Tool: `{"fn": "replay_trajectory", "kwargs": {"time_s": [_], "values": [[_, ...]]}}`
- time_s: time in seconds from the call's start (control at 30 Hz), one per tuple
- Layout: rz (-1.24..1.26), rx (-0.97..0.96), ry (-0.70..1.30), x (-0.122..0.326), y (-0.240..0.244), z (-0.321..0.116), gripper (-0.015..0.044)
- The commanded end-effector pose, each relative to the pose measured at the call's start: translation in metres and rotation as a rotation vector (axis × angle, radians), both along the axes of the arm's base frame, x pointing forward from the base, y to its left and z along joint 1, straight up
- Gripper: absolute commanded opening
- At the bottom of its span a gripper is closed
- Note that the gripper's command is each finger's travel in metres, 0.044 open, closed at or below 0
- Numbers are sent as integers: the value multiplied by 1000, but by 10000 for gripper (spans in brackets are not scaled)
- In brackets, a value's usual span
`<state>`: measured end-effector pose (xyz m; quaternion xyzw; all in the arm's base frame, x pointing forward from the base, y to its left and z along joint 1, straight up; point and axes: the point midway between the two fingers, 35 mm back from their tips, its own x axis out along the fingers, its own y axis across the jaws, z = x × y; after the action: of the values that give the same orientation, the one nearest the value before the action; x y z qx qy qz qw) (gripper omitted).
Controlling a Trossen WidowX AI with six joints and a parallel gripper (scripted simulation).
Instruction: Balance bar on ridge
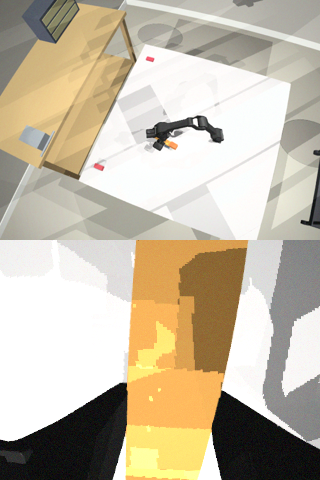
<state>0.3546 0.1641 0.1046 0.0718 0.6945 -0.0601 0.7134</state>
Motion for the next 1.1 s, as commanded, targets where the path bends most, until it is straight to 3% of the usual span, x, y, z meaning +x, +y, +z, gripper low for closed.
{"fn": "replay_trajectory", "kwargs": {"time_s": [0.0,1.07], "values": [[-5,0,-1,0,0,0,0],[-5,0,-1,0,0,-3,0]]}}
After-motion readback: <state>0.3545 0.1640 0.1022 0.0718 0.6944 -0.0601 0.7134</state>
